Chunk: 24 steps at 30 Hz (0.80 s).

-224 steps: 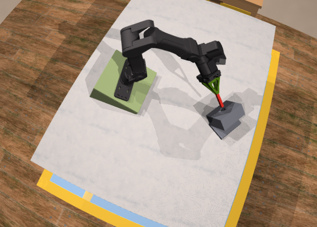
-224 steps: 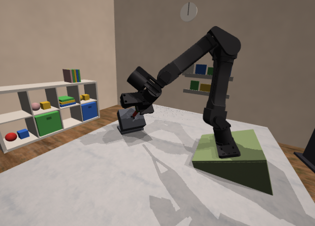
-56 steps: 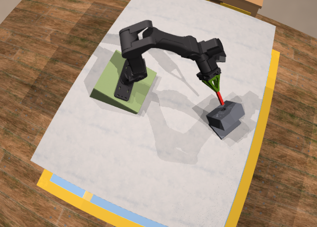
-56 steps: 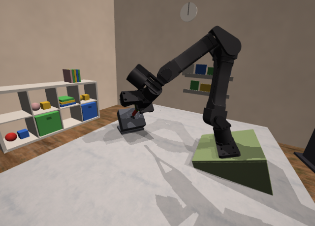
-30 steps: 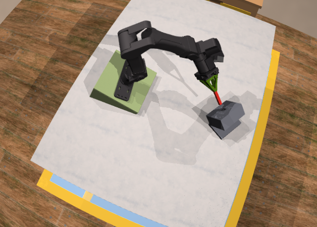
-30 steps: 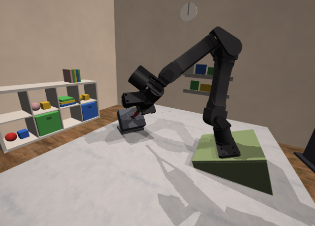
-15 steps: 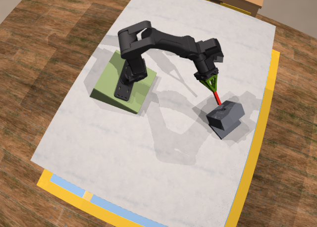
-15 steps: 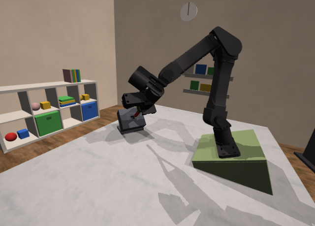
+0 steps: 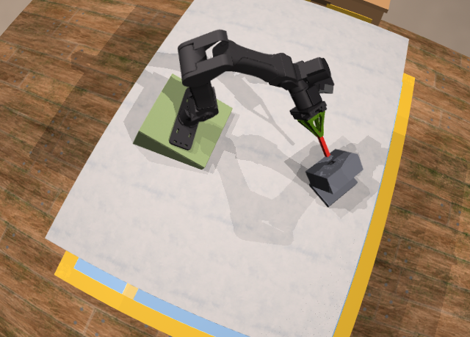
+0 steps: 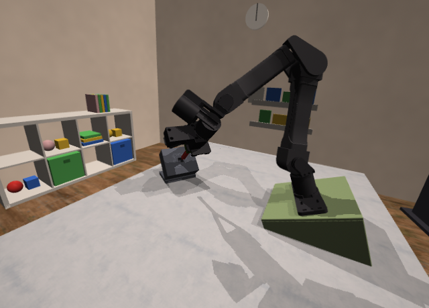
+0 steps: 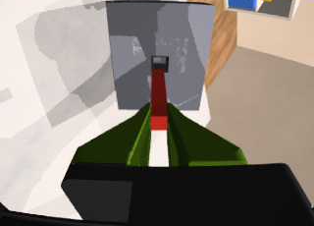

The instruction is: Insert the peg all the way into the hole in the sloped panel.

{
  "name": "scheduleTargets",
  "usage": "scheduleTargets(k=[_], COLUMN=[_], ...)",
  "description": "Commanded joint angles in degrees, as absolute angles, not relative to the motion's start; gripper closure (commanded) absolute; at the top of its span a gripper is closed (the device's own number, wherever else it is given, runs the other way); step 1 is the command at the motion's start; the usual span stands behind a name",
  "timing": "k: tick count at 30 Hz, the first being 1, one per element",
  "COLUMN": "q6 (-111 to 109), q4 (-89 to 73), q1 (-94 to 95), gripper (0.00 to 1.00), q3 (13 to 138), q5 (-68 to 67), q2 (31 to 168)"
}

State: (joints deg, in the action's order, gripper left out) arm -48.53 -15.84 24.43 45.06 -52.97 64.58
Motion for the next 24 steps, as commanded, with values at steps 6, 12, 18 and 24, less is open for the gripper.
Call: scheduleTargets(k=[6, 12, 18, 24], q6=[-50.56, -51.08, -51.37, -51.59], q4=[-12.56, -11.96, -12.22, -12.31], q1=[22.22, 21.62, 21.3, 21.03], gripper=[1.0, 1.0, 1.0, 1.0], q3=[46.69, 47.09, 47.88, 48.28], q5=[-51.17, -50.66, -50.38, -50.15], q2=[66.25, 66.83, 67.12, 67.26])
